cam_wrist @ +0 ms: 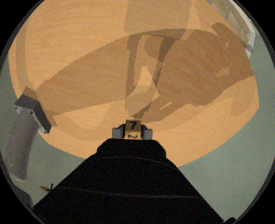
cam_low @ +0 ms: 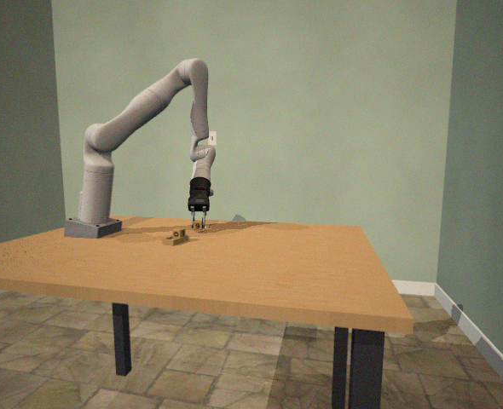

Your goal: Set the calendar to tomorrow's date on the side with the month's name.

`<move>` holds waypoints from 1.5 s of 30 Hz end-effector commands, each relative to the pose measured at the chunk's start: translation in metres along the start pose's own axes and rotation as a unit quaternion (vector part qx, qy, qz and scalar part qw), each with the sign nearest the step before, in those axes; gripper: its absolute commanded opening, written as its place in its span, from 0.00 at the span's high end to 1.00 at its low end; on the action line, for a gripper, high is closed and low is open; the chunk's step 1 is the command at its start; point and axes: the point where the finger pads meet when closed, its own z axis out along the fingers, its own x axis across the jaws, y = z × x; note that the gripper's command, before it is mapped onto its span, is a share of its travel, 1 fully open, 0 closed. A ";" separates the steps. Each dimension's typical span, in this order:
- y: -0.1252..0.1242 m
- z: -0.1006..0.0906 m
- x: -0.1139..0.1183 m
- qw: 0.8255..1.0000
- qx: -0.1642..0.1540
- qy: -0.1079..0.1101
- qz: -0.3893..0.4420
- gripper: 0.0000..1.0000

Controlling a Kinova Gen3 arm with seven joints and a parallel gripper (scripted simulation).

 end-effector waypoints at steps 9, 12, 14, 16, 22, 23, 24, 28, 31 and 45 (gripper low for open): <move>0.026 -0.028 0.003 1.000 0.004 0.004 0.004 0.43; 0.033 -0.035 0.003 1.000 0.004 0.004 0.004 0.43; 0.037 -0.039 0.003 1.000 0.004 0.004 0.004 0.43; 0.039 -0.041 0.003 1.000 0.004 0.004 0.004 0.43; 0.041 -0.043 0.002 1.000 0.004 0.004 0.004 0.43; 0.041 -0.043 0.002 1.000 0.004 0.004 0.004 0.43; 0.041 -0.043 0.002 1.000 0.004 0.004 0.004 0.43; 0.041 -0.043 0.002 1.000 0.004 0.004 0.004 0.43; 0.041 -0.043 0.002 1.000 0.005 0.003 0.004 0.43; 0.043 -0.041 0.002 0.993 0.114 0.002 0.003 0.43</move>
